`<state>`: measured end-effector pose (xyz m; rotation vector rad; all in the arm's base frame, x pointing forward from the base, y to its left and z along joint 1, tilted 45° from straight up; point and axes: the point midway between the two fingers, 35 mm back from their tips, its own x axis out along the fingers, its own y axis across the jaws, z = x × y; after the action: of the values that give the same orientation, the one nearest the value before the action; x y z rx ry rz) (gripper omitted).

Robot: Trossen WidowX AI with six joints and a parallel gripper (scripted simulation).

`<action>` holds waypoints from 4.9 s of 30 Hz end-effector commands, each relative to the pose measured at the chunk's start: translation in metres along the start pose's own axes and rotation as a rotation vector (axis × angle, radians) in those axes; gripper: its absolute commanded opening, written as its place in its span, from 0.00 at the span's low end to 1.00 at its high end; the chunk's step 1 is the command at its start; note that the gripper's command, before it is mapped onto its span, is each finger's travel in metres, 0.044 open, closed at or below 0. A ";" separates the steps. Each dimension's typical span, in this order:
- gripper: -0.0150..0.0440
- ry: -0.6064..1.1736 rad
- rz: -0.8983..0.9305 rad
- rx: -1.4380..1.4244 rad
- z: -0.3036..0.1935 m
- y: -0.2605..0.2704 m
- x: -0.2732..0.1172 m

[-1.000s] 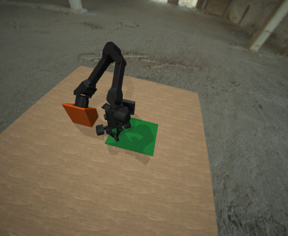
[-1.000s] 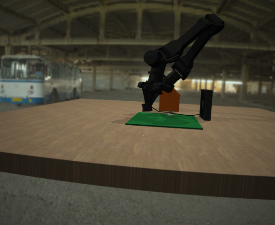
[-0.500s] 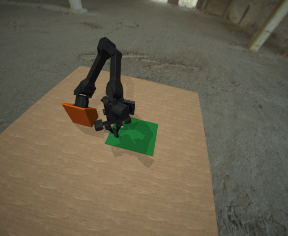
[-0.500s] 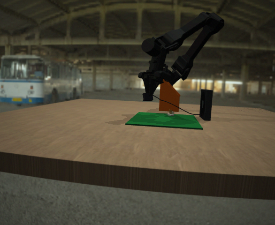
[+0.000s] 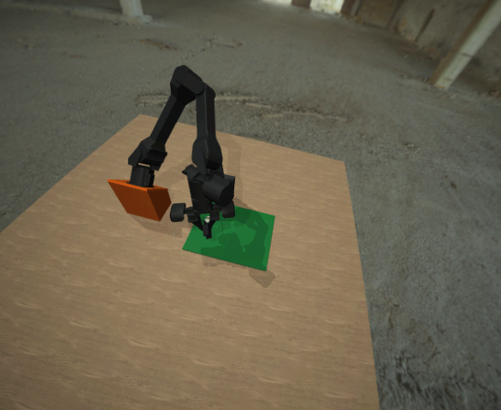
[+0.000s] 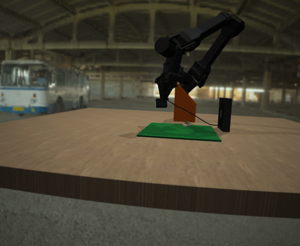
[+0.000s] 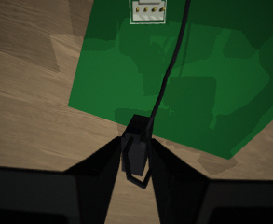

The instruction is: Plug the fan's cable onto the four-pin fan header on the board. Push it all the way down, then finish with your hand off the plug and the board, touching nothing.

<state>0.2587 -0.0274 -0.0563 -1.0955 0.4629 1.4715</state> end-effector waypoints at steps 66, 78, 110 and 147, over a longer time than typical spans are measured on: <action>0.25 -0.056 0.231 2.357 0.047 -0.206 -0.006; 0.25 0.001 0.314 2.761 0.070 -0.233 -0.004; 0.25 0.199 0.014 2.878 0.078 -0.230 0.021; 0.25 0.281 -0.681 2.786 0.079 -0.223 0.042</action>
<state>0.4412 0.1124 0.0136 0.9070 1.3567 -0.6312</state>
